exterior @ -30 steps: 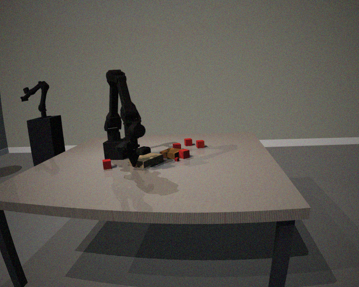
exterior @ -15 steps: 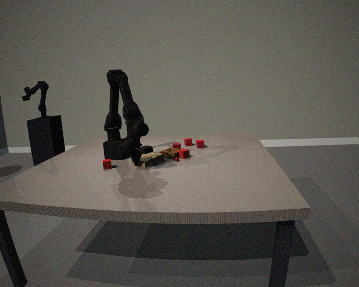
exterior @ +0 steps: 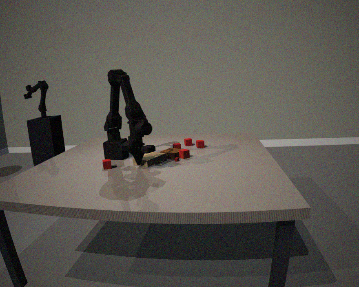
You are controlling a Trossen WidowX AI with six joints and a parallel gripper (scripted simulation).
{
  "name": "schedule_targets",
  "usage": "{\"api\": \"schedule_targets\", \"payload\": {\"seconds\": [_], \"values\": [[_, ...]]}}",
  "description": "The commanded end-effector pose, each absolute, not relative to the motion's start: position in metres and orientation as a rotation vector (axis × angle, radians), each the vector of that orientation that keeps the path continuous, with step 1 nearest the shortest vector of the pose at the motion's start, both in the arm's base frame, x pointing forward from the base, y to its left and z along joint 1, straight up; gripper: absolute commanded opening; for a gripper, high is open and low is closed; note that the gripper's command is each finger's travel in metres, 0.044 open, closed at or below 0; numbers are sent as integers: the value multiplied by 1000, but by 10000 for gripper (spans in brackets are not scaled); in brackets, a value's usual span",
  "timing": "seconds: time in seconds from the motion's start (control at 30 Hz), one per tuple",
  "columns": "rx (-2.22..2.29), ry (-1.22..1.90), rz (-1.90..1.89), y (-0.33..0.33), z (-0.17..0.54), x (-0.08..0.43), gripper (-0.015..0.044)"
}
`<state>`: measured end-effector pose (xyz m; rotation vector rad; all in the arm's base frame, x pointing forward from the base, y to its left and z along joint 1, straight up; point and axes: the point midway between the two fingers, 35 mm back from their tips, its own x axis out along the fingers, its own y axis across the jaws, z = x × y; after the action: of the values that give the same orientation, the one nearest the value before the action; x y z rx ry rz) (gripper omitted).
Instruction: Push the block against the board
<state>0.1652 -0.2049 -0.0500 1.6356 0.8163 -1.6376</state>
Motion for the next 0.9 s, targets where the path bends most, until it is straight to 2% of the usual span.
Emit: {"api": "schedule_targets", "payload": {"seconds": [0.0,0.87], "values": [[1644,828,-1632,-197,-51,169,0],[1646,829,-1630,-175,-52,184,0]]}}
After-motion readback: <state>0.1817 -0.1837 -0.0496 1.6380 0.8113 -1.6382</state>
